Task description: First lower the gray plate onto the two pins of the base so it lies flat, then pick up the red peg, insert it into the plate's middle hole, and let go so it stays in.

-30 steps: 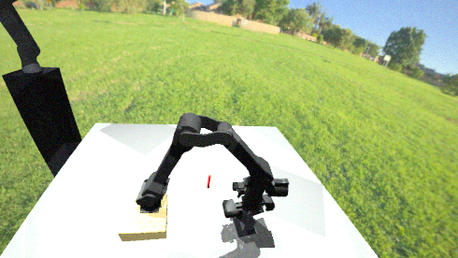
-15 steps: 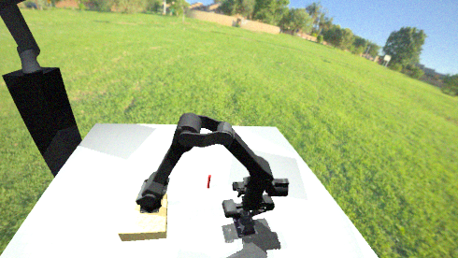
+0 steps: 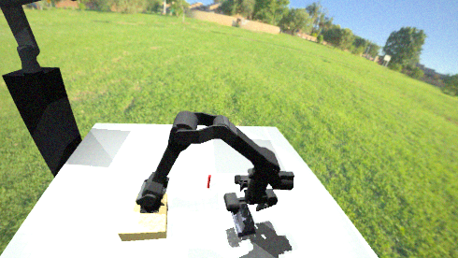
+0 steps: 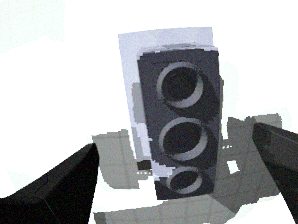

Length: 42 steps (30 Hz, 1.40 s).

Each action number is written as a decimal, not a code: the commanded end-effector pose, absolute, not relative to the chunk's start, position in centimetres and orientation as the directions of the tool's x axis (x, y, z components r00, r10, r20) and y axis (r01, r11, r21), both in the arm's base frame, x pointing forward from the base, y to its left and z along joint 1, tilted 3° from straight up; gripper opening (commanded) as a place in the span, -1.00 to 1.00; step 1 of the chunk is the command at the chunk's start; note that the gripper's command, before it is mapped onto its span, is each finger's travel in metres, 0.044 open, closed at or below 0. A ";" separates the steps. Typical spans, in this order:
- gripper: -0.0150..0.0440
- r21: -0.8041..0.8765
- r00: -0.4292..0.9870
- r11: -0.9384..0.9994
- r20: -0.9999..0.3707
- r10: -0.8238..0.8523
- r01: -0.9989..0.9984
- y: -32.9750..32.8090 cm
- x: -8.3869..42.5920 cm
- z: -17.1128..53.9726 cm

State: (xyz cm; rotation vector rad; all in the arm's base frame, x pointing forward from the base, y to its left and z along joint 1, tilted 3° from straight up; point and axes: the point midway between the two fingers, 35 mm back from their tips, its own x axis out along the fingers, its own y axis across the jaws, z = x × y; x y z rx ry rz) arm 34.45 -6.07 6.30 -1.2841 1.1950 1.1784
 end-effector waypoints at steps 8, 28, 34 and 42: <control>1.00 -0.073 0.074 -0.036 -0.996 -0.044 -0.997 -5.8 34.2 14.0; 1.00 -0.049 0.068 0.955 -0.997 -0.031 -0.294 4.1 30.0 13.8; 1.00 -0.016 0.066 0.986 -0.997 -0.028 0.165 7.0 27.7 13.5; 1.00 0.014 0.064 0.837 -0.998 -0.025 0.547 9.6 25.2 13.2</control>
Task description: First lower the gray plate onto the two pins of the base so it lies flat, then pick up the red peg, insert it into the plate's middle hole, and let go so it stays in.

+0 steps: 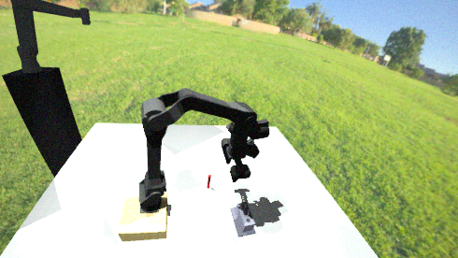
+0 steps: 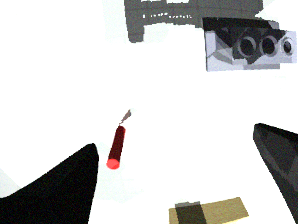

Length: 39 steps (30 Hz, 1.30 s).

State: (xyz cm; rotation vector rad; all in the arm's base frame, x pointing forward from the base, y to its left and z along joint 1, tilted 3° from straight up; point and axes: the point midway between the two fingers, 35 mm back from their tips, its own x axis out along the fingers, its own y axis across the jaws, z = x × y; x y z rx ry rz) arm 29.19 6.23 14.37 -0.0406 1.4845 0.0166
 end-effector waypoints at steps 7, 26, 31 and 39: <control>1.00 0.037 0.062 0.584 -0.998 -0.024 0.811 11.3 23.2 12.9; 1.00 0.046 0.062 0.425 -0.998 -0.024 0.904 12.2 22.4 12.6; 1.00 0.046 0.062 0.425 -0.998 -0.024 0.904 12.1 22.6 9.3; 1.00 0.046 0.062 0.425 -0.998 -0.024 0.904 12.0 22.8 7.8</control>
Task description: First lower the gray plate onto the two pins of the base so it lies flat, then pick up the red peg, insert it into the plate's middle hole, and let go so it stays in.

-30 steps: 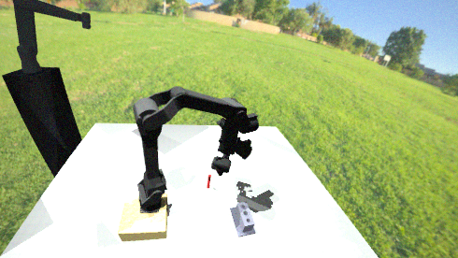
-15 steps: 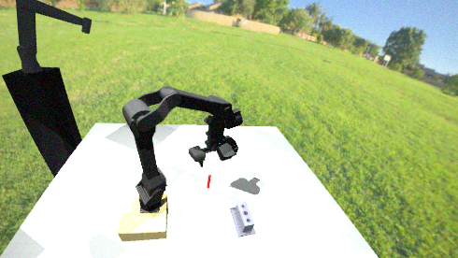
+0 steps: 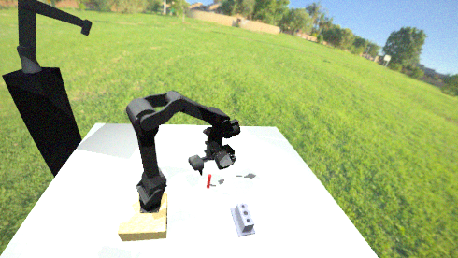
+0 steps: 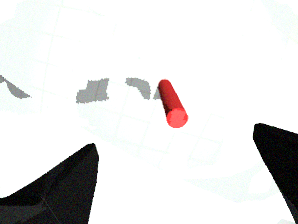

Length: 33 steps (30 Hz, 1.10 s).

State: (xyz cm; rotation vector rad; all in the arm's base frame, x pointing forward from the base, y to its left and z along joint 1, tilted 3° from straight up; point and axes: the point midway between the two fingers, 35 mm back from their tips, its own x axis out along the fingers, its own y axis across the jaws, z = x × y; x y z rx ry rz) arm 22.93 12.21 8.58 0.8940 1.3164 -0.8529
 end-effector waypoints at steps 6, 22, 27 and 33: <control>1.00 0.046 0.062 0.425 -0.998 -0.024 0.904 12.0 22.9 7.3; 1.00 0.046 0.062 0.426 -0.998 -0.024 0.904 11.9 23.2 4.6; 1.00 0.046 0.062 0.426 -0.998 -0.024 0.904 11.9 23.2 3.8; 1.00 0.046 0.062 0.426 -0.998 -0.024 0.904 11.8 23.2 2.9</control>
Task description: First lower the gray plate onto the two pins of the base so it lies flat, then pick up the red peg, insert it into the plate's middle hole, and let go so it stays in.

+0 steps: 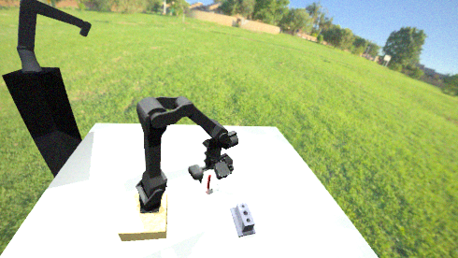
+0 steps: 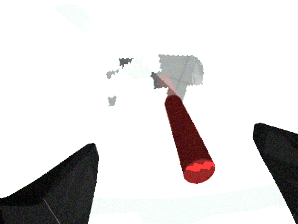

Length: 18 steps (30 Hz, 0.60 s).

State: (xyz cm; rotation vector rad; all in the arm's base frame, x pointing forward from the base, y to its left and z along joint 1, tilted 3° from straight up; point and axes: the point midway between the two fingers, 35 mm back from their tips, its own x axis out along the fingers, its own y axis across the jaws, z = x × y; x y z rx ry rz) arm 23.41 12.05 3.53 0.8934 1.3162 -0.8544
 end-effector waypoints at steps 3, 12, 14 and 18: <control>1.00 0.046 0.062 0.426 -0.998 -0.024 0.904 11.8 23.2 2.4; 0.38 0.046 0.062 0.426 -0.998 -0.024 0.904 11.8 23.2 2.3; 0.20 0.046 0.062 0.426 -0.998 -0.024 0.904 11.8 23.2 2.3; -0.16 0.046 0.062 0.426 -0.998 -0.024 0.904 11.8 23.2 2.3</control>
